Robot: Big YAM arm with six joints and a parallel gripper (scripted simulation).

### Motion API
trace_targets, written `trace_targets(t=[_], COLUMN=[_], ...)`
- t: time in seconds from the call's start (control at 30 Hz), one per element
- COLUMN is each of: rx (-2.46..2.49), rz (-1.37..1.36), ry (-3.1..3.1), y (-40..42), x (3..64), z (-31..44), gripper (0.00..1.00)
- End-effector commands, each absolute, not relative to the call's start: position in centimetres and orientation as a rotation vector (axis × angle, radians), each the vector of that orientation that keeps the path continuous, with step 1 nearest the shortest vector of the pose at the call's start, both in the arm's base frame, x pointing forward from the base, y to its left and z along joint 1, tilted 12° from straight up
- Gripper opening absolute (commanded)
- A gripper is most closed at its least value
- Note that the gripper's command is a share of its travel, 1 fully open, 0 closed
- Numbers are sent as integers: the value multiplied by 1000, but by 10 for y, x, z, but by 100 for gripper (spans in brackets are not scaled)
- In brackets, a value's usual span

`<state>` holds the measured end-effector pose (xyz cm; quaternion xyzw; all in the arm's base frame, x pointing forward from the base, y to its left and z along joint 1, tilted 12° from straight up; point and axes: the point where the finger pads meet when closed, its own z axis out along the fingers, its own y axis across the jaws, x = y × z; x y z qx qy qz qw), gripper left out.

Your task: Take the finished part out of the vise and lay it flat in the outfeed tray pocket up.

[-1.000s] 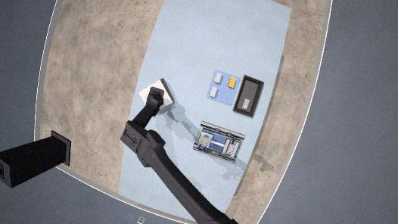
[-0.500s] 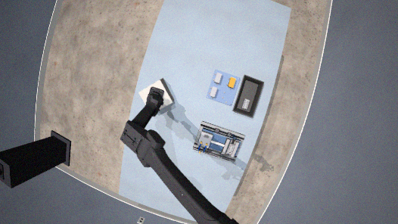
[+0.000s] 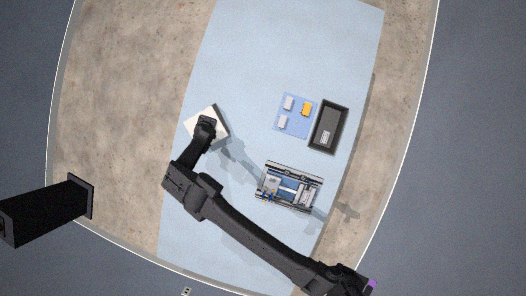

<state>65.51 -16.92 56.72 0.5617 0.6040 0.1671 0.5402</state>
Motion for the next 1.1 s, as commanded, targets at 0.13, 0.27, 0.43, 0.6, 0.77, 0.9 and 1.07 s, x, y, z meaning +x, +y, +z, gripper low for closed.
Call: trace_targets(t=[0.13, 0.27, 0.43, 0.6, 0.77, 0.9, 1.07], rx=[1566, 1771, 1888, 2010, 2018, 2011, 2019], rz=[326, 213, 135, 60, 66, 76, 64], ry=[1675, 1873, 1972, 2050, 2044, 2036, 2045], y=[-150, -135, -126, -112, -113, -114, -113], x=[643, 603, 571, 522, 530, 532, 528], z=[430, 320, 263, 227, 232, 231, 224], gripper=[100, 100, 100, 100, 100, 0, 0])
